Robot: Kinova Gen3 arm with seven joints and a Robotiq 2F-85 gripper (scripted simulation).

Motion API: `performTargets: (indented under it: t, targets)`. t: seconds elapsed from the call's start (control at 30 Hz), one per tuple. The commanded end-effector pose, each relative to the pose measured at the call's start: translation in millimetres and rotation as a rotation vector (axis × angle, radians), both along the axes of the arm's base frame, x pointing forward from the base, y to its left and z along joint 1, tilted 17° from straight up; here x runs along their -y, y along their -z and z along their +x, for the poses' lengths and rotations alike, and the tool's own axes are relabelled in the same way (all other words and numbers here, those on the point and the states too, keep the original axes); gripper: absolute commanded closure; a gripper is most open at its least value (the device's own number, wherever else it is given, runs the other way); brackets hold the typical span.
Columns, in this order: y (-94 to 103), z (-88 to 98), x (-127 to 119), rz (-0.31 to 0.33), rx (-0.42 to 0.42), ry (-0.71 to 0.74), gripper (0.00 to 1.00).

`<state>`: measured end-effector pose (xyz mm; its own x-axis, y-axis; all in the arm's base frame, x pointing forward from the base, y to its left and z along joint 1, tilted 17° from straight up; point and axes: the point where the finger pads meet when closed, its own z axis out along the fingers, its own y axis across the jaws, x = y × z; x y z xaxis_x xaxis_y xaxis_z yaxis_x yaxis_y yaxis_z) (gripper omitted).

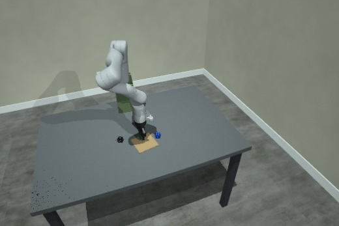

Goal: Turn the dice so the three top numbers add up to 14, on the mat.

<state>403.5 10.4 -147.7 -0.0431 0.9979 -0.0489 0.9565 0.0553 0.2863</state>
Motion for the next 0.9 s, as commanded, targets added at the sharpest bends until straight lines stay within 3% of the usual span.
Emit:
performTargets:
  t: [0.0, 0.33, 0.53, 0.6, 0.87]
  targets:
    - [-0.5, 0.3, 0.0, 0.000, 0.001, 0.000, 0.54]
    - [-8.9, -2.2, -0.3, 0.000, 0.001, 0.000, 0.54]
    - [-35.5, -10.2, -1.3, 0.000, 0.001, 0.000, 0.54]
    - [-35.5, -10.2, -1.3, 0.000, 0.001, 0.000, 0.54]
    - [-74.0, -21.9, -2.7, 0.000, 0.001, 0.000, 0.54]
